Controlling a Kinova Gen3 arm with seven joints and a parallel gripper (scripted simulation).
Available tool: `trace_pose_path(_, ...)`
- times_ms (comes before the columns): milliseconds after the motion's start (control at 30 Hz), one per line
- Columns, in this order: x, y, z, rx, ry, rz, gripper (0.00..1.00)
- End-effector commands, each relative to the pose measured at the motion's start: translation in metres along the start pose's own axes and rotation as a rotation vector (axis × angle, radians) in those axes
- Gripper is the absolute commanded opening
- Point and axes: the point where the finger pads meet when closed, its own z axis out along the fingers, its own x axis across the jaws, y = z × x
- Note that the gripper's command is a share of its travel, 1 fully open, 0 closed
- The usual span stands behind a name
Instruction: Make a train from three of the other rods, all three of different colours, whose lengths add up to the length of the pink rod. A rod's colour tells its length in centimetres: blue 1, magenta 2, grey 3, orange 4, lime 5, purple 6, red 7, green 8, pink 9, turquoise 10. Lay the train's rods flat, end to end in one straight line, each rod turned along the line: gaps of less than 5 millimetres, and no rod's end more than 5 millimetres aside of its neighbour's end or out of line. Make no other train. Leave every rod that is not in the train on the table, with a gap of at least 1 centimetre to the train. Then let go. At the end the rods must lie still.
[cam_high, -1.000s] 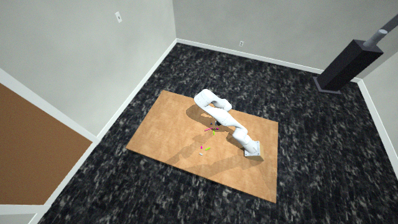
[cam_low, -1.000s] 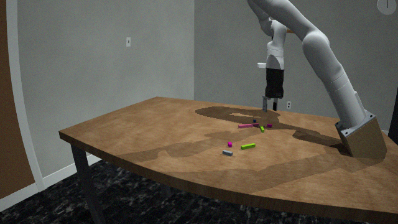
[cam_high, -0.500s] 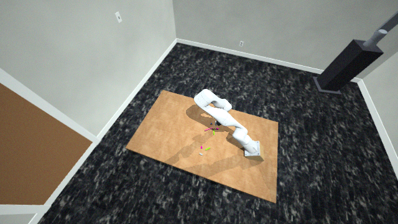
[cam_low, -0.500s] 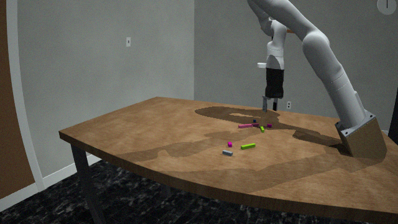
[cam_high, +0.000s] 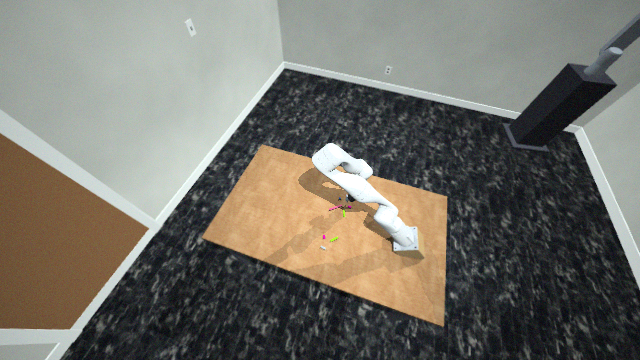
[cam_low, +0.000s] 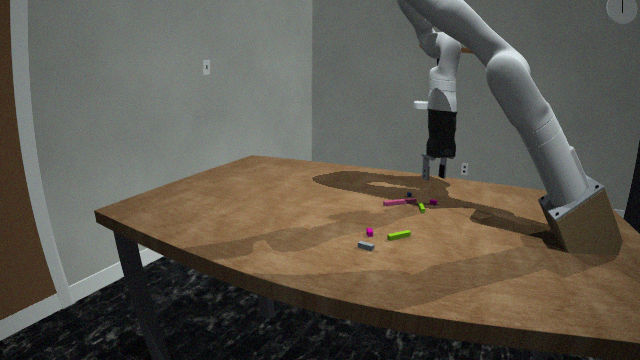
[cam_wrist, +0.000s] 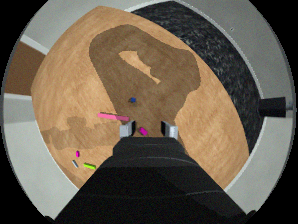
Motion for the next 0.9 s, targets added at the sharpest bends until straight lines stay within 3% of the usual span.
trace_pose_path(0,0.0,-0.0003,-0.0003,0.001,0.0,0.0,1.0)
trace_pose_path(467,-0.0009,-0.0003,-0.0004,0.001,0.0,-0.034,1.0)
trace_pose_path(867,-0.0059,0.0005,-0.0007,0.001,0.0,-0.213,1.0)
